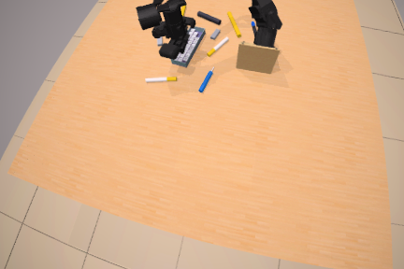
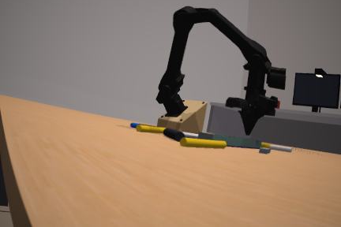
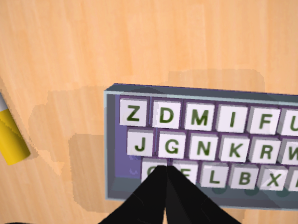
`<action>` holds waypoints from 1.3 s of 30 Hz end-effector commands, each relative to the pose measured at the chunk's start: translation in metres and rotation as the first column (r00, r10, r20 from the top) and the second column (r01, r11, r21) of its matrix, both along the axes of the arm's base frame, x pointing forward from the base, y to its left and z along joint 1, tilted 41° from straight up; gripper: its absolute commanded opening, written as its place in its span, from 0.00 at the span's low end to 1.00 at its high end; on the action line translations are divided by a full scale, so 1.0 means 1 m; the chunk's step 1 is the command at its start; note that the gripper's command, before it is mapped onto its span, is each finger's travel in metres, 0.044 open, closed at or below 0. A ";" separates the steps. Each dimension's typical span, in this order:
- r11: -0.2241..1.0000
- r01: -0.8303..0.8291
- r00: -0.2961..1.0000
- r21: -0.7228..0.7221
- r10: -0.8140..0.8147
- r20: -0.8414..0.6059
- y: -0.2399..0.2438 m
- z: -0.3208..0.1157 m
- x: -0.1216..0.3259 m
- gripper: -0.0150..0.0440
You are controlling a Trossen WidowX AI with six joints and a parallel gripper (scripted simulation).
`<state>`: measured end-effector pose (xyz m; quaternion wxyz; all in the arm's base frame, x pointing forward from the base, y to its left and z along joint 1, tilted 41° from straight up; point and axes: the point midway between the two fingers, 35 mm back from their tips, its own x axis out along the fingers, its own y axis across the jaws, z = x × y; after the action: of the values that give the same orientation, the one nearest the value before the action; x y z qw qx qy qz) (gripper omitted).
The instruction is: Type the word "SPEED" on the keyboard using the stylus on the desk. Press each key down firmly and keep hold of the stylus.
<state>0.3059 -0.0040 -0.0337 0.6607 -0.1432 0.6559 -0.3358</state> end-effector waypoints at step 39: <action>1.000 0.004 1.000 -0.020 -0.004 0.007 -0.095 0.086 -0.031 0.25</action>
<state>0.2765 -0.0985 0.0523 0.6622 -0.1452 0.6488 -0.3456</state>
